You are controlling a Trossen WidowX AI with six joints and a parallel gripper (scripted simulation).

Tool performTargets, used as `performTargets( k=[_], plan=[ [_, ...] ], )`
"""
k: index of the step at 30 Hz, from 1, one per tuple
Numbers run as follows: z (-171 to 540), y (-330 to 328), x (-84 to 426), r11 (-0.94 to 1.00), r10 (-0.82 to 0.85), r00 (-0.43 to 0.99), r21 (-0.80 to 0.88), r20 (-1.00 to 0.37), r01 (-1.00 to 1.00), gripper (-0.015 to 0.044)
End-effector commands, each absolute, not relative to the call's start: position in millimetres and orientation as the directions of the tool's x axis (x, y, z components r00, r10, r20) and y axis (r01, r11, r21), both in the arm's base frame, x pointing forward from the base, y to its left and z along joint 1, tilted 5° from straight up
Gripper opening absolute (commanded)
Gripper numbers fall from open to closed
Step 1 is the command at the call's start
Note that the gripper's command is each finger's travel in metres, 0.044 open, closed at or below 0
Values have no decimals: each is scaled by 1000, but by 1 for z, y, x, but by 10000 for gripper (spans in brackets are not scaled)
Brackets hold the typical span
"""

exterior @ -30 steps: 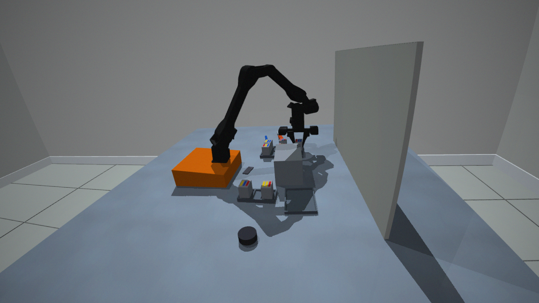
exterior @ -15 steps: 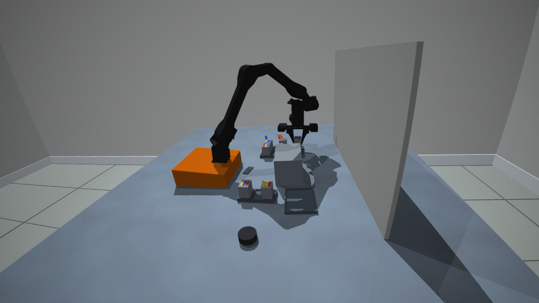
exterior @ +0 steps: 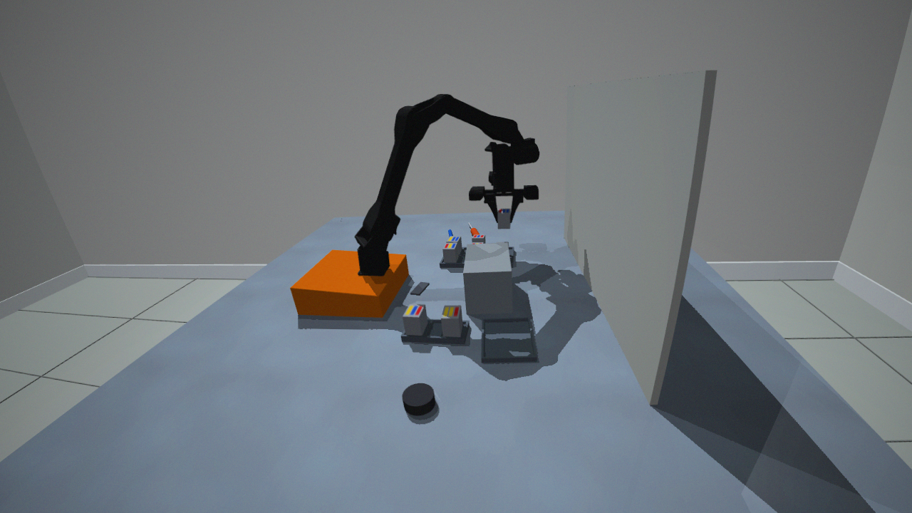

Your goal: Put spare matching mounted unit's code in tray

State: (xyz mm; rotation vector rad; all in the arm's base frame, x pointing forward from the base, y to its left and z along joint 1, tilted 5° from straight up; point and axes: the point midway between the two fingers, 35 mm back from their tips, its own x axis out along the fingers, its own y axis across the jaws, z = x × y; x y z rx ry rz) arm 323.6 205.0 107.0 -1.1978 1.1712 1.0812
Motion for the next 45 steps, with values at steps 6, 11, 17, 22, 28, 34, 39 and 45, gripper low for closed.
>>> performTargets(
  k=[6, 11, 17, 22, 28, 34, 39, 45],
  plan=[
    [148, 210, 323, 82, 3, 112, -111, -994, -990, 0],
    [170, 210, 319, 83, 1, 110, -110, -994, -990, 0],
    [177, 207, 320, 83, 0, 109, -109, -994, -991, 0],
    [177, 179, 335, 83, -3, 107, -107, -994, -991, 0],
    [179, 143, 350, 113, -6, 115, -115, -993, -987, 0],
    [183, 106, 359, 166, -12, 130, -130, -991, -978, 0],
    [183, 78, 366, 198, -9, 127, -126, -992, -972, 0],
    [183, 42, 370, 247, -2, 126, -122, -992, -961, 0]
  ],
)
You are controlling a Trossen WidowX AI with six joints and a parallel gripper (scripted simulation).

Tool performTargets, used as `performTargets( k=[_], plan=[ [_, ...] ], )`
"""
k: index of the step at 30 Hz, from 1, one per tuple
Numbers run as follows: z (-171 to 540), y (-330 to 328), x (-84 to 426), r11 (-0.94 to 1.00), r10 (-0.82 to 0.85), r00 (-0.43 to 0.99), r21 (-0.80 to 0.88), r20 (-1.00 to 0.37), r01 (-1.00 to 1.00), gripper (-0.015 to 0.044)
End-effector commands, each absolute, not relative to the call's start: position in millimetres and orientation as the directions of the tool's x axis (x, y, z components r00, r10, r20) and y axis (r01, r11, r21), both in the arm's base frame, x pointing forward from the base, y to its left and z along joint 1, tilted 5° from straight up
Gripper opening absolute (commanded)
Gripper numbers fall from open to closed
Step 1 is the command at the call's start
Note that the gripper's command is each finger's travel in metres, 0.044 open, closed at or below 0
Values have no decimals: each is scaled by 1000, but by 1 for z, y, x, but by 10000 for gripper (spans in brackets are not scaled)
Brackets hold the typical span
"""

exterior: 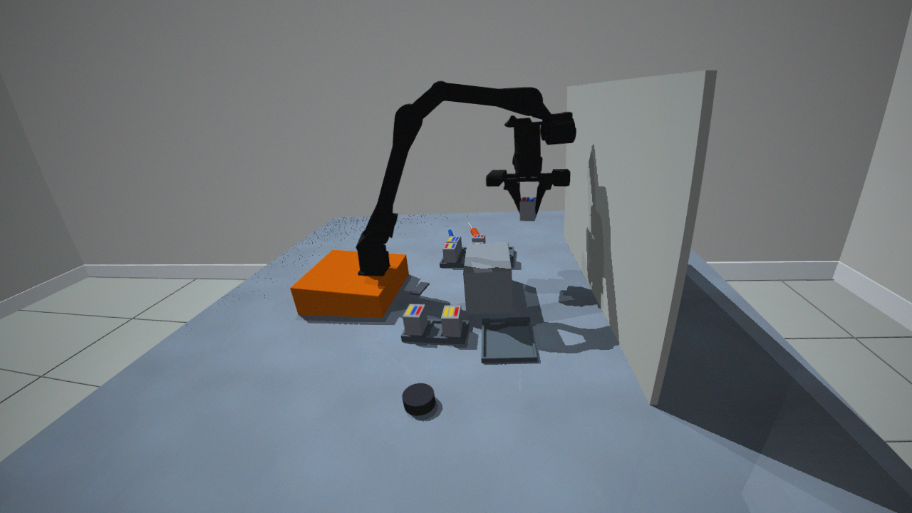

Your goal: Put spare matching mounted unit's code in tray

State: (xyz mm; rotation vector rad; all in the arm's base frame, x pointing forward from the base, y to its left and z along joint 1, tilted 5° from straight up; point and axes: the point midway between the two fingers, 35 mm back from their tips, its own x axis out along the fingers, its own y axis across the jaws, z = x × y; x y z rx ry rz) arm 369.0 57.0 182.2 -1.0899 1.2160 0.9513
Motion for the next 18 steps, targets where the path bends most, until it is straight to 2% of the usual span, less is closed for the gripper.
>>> performTargets(
  k=[1, 18],
  plan=[
    [183, 37, 370, 247, -5, 126, -123, -992, -961, 0],
    [184, -70, 363, 202, -34, 119, -124, -992, -971, 0]
  ],
)
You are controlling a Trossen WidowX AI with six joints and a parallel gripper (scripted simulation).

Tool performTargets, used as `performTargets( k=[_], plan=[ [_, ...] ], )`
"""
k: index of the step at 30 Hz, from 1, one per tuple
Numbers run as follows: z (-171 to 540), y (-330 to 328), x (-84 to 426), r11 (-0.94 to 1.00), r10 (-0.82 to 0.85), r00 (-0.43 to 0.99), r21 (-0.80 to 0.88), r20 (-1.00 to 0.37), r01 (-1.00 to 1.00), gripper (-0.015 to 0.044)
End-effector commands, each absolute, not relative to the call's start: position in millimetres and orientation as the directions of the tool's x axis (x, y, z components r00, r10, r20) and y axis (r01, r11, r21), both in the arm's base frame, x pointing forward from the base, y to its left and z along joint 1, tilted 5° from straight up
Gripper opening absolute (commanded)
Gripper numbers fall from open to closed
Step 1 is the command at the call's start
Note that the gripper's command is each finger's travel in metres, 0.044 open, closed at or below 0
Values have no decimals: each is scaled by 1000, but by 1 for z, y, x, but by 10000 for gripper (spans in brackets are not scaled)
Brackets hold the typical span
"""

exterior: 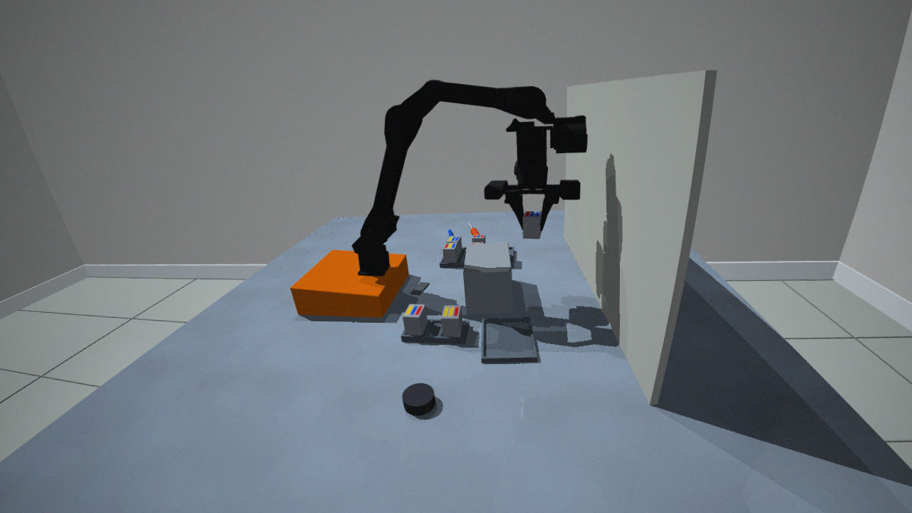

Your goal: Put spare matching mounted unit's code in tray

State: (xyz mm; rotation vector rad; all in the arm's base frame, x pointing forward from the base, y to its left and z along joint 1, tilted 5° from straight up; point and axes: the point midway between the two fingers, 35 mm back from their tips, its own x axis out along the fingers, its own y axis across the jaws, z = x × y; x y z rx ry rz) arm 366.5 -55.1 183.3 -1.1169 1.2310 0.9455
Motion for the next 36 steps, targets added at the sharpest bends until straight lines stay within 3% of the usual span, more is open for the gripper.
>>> performTargets(
  k=[1, 24, 36],
  plan=[
    [184, -76, 362, 197, -34, 119, -123, -992, -973, 0],
    [184, -204, 306, 83, -44, 109, -112, -993, -990, 0],
    [178, -208, 306, 79, -44, 109, -112, -993, -991, 0]
  ],
)
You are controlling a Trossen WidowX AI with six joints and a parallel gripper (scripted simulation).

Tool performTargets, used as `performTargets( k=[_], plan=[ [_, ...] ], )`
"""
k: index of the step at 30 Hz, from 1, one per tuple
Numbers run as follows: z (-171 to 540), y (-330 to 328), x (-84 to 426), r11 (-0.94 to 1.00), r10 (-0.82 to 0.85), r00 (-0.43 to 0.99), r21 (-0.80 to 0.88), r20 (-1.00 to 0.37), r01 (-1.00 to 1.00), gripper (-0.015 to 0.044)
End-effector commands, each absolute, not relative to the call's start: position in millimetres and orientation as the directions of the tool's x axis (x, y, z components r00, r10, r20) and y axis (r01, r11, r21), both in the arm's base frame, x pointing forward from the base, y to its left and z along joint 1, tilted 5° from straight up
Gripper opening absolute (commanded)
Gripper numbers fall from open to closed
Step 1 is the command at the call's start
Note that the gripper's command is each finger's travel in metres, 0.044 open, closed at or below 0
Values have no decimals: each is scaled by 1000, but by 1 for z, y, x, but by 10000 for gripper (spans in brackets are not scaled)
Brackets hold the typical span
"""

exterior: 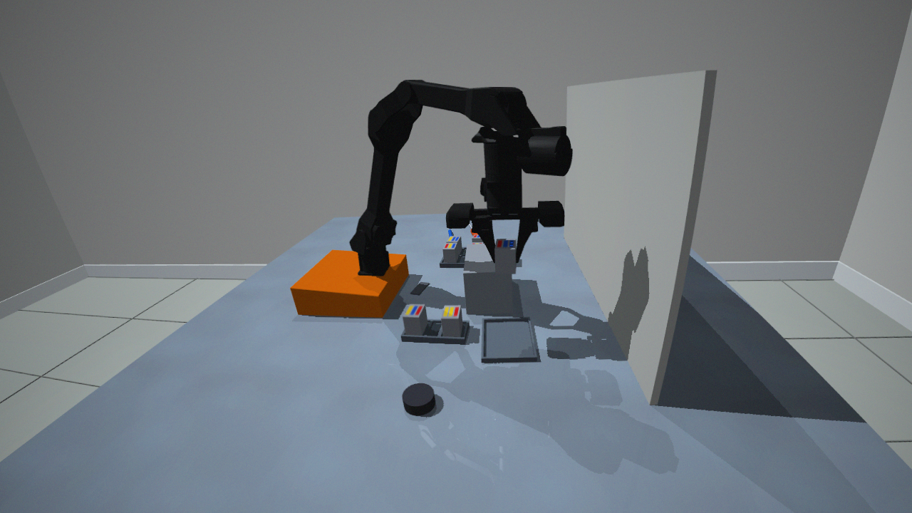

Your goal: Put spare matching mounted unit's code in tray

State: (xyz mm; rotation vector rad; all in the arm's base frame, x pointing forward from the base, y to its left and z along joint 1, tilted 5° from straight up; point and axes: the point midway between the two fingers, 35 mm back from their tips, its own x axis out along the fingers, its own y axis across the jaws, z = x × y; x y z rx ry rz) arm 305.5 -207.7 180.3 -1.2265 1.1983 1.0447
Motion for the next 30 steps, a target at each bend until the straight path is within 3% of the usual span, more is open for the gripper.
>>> performTargets(
  k=[1, 30],
  plan=[
    [177, -208, 306, 79, -44, 109, -112, -993, -991, 0],
    [152, -212, 313, 79, -44, 109, -112, -993, -991, 0]
  ],
)
